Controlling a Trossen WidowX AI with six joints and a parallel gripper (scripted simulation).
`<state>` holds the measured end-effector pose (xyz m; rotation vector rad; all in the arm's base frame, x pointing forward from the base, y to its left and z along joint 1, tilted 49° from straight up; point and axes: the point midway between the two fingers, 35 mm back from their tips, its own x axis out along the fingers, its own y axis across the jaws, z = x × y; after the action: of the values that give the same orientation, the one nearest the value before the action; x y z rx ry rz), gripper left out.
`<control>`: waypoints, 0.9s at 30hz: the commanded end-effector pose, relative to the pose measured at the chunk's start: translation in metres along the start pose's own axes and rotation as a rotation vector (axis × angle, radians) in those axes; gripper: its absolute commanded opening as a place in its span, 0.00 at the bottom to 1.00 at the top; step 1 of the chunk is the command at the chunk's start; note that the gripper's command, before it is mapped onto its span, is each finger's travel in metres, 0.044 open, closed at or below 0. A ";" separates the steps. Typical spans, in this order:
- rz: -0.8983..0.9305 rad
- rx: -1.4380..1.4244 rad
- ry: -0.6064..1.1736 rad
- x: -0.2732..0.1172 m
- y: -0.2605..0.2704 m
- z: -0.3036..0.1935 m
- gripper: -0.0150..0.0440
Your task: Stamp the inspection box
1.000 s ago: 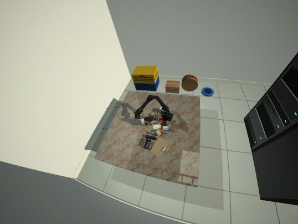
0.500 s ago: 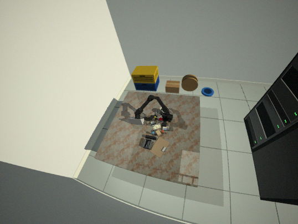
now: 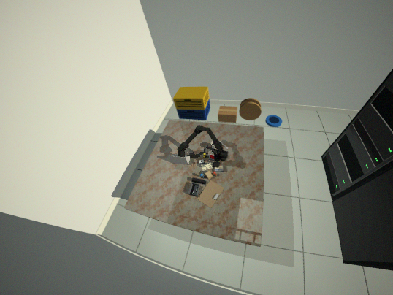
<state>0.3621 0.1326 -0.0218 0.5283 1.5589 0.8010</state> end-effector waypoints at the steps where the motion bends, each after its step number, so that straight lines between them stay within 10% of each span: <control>1: 0.007 0.005 0.005 0.003 0.001 -0.001 0.61; 27: 0.000 0.000 0.000 -0.002 0.000 0.000 0.25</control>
<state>0.3625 0.1316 -0.0217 0.5316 1.5582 0.7989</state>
